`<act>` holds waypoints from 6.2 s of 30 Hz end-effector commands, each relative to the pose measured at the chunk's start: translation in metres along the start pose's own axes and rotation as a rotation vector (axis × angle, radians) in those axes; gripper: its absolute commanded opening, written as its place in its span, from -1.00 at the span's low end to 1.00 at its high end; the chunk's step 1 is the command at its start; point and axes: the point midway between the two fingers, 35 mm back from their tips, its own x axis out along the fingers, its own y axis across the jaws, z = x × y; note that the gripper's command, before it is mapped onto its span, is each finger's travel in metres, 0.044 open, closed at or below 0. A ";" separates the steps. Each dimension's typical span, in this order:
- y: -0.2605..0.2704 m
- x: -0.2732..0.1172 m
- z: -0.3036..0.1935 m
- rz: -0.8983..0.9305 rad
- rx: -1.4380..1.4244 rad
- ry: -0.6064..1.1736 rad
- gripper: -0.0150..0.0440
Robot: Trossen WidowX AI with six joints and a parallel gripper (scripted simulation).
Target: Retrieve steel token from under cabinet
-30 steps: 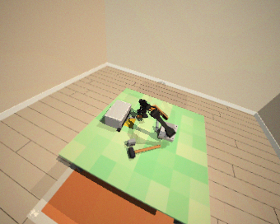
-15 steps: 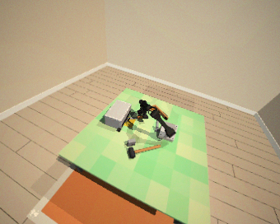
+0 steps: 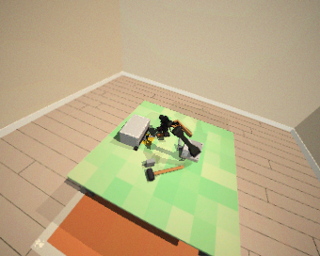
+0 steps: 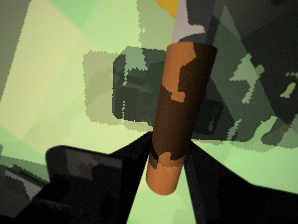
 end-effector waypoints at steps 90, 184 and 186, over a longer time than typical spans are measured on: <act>0.015 -0.004 -0.110 0.002 0.009 0.005 -0.49; -0.029 -0.005 -0.139 -0.001 -0.170 0.007 -0.49; -0.031 -0.005 -0.139 -0.001 -0.170 0.007 -0.49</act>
